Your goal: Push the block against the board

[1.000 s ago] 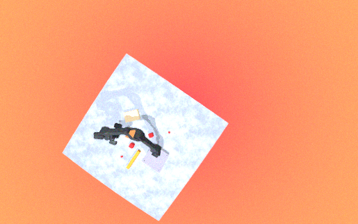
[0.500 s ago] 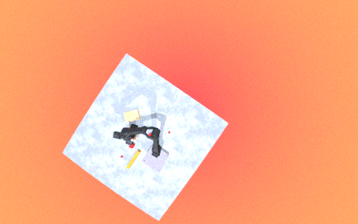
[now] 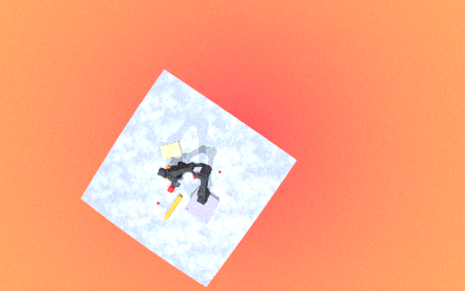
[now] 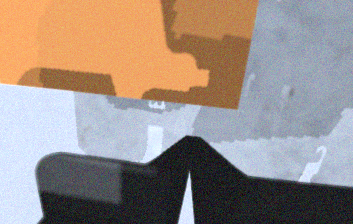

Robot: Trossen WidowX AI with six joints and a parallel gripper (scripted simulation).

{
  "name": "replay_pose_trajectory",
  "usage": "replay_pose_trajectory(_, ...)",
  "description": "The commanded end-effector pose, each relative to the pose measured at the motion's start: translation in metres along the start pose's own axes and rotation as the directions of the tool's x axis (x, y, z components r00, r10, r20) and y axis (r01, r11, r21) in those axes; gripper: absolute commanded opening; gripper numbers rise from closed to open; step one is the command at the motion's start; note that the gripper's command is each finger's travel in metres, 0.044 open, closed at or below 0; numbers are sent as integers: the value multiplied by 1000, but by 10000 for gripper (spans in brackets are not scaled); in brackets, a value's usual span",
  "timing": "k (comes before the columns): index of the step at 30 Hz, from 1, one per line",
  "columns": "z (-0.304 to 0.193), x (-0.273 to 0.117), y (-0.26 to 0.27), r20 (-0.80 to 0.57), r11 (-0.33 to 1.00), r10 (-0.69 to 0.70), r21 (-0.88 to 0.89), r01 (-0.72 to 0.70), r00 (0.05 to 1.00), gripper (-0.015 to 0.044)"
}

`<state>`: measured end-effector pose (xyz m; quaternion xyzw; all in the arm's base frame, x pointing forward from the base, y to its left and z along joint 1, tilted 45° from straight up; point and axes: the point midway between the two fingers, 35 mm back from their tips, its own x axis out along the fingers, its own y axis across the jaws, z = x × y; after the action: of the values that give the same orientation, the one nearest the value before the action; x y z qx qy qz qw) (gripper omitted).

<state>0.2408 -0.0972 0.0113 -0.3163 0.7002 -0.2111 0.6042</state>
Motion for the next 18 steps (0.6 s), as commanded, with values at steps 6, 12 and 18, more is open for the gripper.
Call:
replay_pose_trajectory(6, 11, -1, -1, 10, 1000, -7, -6, 8, 1000, 0)
replay_pose_trajectory(12, 21, -1, -1, 11, 1000, -7, -5, 7, 1000, 0)
replay_pose_trajectory(18, 31, -2, -2, 11, 1000, -7, -5, 7, 1000, 0)
